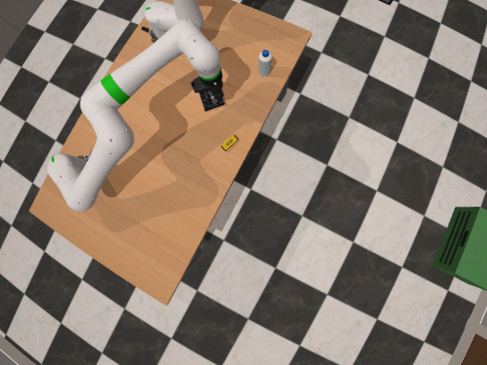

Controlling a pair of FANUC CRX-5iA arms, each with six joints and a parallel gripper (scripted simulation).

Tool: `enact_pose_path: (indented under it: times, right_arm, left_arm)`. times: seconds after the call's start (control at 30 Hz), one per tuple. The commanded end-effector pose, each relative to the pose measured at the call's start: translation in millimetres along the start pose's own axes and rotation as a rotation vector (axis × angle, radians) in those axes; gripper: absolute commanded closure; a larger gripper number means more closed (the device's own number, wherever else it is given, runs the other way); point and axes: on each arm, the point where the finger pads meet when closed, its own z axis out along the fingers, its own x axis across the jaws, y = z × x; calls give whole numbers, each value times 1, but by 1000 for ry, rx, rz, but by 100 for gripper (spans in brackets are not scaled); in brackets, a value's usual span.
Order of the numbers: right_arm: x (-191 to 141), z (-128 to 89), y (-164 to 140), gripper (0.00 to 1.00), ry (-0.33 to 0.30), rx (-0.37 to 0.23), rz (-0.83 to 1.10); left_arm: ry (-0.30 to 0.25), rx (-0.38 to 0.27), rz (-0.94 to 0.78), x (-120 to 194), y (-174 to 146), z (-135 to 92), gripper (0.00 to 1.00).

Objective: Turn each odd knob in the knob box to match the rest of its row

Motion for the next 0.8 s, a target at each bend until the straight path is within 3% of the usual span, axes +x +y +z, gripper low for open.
enact_pose_path:
  times: [0.0, 0.77]
  right_arm:
    - [-1, -4, -1, 54, 1, -4, -156]
    - [-5, -10, -3, 54, 0, -4, -743]
  left_arm:
    - [0, -2, 0, 0, 0, -1, 0]
    - [0, -2, 0, 0, 0, -1, 0]
